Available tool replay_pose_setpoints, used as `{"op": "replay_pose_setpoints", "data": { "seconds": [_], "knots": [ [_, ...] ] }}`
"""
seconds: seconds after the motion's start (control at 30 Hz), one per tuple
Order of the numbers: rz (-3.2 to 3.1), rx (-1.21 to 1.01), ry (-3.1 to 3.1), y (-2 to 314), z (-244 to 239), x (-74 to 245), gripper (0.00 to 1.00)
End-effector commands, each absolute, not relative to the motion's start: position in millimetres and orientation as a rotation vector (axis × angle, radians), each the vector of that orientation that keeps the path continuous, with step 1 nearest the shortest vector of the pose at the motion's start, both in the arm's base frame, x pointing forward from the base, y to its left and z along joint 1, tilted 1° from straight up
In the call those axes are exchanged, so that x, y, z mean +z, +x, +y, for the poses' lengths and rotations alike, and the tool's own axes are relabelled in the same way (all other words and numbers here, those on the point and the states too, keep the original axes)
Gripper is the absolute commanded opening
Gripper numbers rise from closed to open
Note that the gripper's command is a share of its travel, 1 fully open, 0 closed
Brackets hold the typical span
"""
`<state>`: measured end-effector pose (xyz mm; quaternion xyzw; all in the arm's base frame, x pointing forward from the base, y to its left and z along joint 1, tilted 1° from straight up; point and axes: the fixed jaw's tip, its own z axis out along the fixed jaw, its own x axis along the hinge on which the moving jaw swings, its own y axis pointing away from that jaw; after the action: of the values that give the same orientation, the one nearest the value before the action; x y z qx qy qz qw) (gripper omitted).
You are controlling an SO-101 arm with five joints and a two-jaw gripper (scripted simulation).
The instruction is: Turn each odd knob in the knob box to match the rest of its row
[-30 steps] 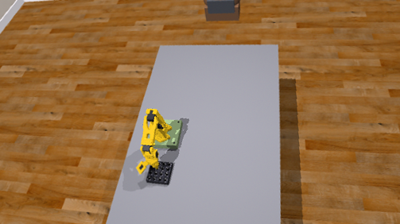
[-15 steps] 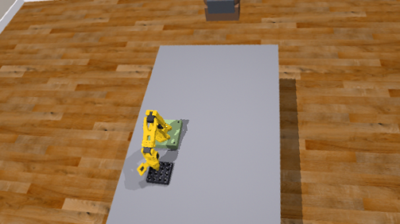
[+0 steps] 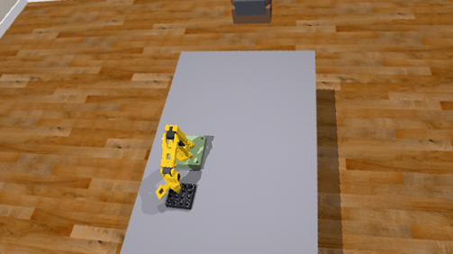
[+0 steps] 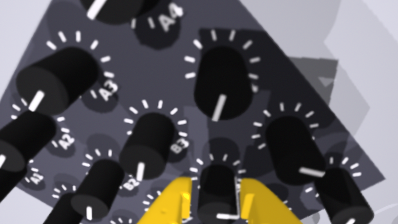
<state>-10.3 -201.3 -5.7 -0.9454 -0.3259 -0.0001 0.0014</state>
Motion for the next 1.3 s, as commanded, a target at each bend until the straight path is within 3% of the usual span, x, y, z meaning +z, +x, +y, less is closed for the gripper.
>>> {"op": "replay_pose_setpoints", "data": {
  "seconds": [0.0,1.27],
  "knots": [
    [-1.009,-0.009,-2.961,-11.6,-198.2,-10.1,0.10],
    [-1.009,-0.010,-2.961,-13.2,-195.9,-10.5,0.05]
  ]
}}
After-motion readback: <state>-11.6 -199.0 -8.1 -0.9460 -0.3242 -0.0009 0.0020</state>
